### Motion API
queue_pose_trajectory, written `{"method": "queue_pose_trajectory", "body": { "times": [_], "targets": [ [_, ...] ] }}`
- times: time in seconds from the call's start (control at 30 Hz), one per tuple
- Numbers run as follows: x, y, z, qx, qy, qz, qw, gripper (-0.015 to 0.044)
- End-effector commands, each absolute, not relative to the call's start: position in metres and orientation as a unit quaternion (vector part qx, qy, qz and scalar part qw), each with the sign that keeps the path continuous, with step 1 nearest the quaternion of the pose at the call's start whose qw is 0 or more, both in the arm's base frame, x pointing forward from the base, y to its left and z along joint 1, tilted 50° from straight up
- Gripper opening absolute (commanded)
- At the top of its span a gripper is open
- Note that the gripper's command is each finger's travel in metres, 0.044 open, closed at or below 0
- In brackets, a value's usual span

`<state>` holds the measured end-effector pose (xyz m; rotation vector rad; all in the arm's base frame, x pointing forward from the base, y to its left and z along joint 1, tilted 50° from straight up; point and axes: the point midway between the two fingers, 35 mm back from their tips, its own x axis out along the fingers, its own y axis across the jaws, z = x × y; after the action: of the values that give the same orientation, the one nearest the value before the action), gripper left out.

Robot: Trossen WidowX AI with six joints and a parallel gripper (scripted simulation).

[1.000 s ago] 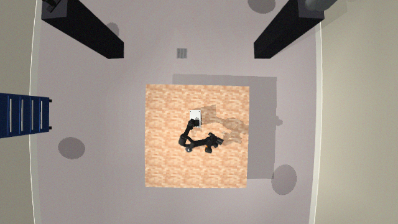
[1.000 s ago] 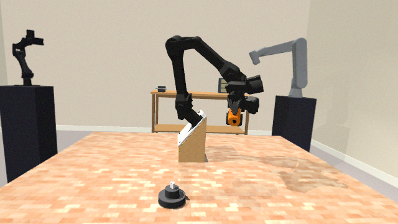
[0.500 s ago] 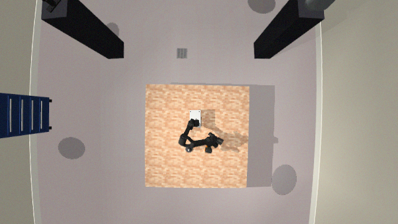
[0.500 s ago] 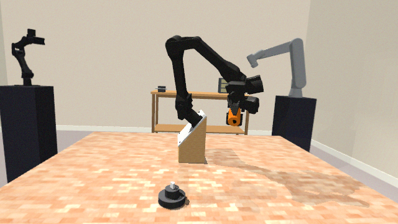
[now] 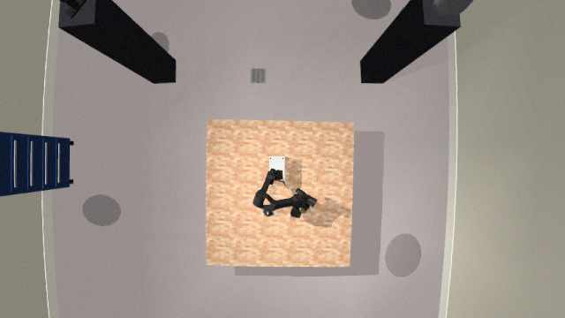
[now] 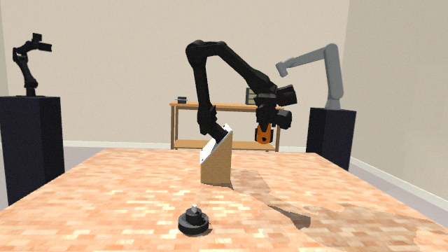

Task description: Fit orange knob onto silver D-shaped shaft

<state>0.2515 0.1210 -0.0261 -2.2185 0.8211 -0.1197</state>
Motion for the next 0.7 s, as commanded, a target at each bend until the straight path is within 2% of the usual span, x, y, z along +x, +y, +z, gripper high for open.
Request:
{"method": "queue_pose_trajectory", "body": {
  "times": [0.0, 0.67],
  "targets": [
    [0.254, 0.113, -0.03, -0.856, 0.354, -0.033, 0.376, 0.0],
    [0.267, 0.08, -0.052, -0.743, 0.554, 0.058, 0.372, 0.0]
  ]
}}
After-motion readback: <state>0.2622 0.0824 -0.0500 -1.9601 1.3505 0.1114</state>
